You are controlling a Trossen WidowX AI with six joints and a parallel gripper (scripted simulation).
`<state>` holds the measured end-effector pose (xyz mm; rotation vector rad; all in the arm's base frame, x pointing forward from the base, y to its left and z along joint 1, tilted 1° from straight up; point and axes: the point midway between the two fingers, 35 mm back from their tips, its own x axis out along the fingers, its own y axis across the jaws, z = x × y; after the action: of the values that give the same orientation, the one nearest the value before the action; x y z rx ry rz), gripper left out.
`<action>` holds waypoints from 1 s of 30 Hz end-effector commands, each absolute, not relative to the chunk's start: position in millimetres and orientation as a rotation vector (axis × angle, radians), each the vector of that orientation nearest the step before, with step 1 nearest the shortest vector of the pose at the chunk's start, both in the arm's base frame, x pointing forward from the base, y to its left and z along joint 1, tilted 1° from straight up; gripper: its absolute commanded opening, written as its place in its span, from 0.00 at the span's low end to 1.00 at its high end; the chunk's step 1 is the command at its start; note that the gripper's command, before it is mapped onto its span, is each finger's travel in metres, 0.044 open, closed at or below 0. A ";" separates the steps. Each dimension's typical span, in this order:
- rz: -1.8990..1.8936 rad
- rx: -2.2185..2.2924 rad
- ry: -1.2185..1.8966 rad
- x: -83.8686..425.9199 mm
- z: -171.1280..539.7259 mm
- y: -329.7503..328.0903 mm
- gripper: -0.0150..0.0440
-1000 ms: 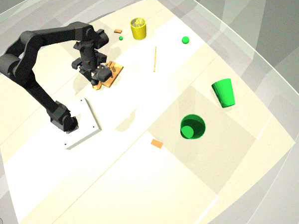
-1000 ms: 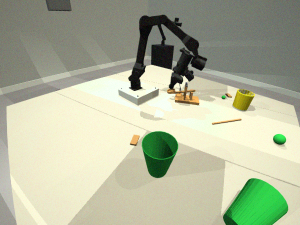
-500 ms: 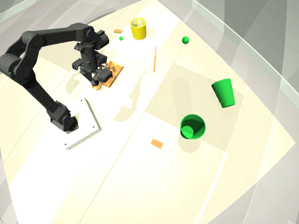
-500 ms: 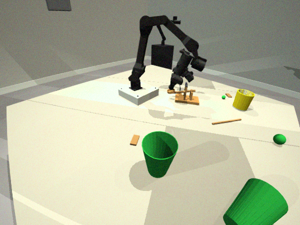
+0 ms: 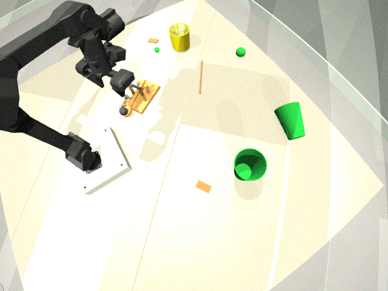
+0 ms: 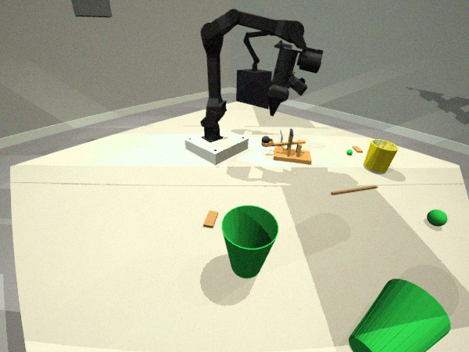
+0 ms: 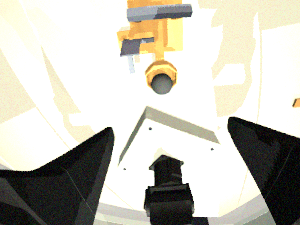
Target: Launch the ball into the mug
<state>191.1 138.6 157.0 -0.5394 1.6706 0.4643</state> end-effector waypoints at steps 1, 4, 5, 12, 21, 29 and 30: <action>0.471 -0.538 1.659 204.5 149.5 147.6 1.00; 0.497 -0.512 1.559 233.9 156.3 167.5 1.00; 0.506 -0.504 1.525 243.7 159.0 174.0 1.00; 0.555 -0.448 1.289 311.3 182.5 217.8 1.00; 0.596 -0.384 0.982 392.0 224.6 267.1 1.00; 0.611 -0.343 0.760 442.7 261.5 296.0 1.00; 0.611 -0.343 0.760 442.7 261.5 296.0 1.00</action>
<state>430.3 289.2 255.1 -0.3490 0.8078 0.6052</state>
